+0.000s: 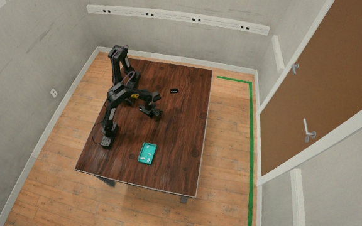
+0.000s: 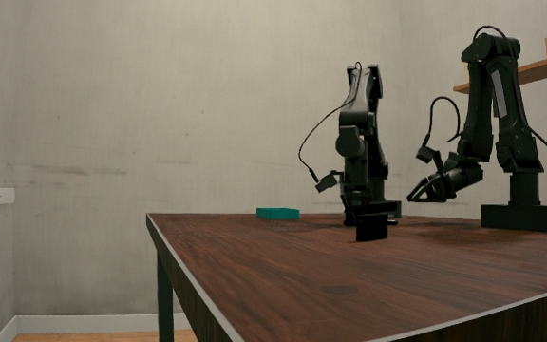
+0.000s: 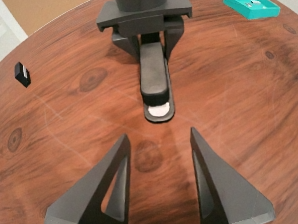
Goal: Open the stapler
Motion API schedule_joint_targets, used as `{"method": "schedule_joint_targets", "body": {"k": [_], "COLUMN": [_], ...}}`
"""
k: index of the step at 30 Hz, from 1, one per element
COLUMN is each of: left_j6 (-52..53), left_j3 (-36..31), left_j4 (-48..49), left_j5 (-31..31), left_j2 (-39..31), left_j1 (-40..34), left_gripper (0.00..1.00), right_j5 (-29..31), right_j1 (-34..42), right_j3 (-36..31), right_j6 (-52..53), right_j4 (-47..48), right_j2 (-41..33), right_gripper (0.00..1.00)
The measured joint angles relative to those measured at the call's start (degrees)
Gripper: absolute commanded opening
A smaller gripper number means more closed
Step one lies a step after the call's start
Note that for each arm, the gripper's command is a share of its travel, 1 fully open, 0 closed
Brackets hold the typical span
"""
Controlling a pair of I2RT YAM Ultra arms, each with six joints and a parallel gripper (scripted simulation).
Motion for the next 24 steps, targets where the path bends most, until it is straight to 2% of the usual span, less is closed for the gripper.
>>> {"method": "schedule_joint_targets", "body": {"k": [7,24], "left_j6": [2.43,14.34], "left_j3": [0.02,-2.19], "left_j4": [2.89,18.93], "left_j5": [0.02,2.38], "left_j2": [0.33,3.61], "left_j1": [2.14,8.13], "left_gripper": [0.5,0.5], "right_j5": [0.0,0.0], "right_j1": [0.0,0.0], "right_j3": [0.0,0.0], "right_j6": [0.0,0.0], "right_j4": [0.0,0.0], "right_j2": [0.0,0.0], "right_gripper": [0.33,0.33]}}
